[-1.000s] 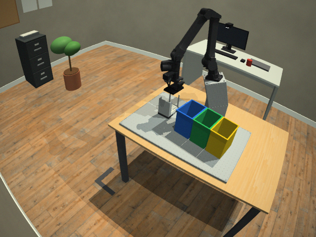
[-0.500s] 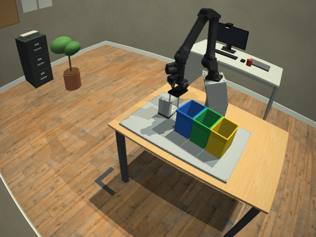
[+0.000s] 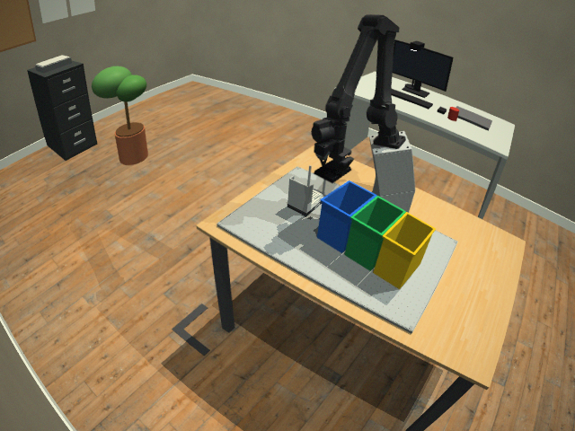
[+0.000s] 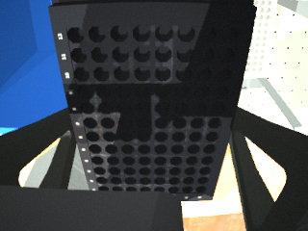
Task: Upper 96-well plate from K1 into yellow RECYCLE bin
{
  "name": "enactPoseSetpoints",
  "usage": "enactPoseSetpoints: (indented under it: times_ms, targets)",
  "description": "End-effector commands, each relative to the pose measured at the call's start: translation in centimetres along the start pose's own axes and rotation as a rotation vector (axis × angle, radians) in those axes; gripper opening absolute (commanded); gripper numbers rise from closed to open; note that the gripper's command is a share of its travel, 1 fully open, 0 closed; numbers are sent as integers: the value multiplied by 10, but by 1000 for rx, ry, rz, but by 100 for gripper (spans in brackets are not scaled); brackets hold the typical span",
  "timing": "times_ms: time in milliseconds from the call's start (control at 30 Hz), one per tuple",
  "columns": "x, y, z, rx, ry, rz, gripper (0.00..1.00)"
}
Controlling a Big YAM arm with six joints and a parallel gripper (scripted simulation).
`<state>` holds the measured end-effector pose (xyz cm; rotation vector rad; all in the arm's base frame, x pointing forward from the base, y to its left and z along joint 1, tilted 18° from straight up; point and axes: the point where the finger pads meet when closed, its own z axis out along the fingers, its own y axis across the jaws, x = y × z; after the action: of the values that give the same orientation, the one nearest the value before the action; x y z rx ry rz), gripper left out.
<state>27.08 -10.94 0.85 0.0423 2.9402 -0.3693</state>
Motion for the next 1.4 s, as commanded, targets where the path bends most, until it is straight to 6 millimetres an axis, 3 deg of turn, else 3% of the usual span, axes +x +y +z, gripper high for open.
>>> enactPoseSetpoints:
  times_ms: [0, 200, 633, 1367]
  targets:
    - [-14, 7, -2, 7, -18, 33, 0]
    - [-7, 30, 1, 4, -4, 30, 0]
    - [-31, 65, -6, 3, -41, 39, 0]
    - [-36, 136, -5, -3, -30, 36, 0]
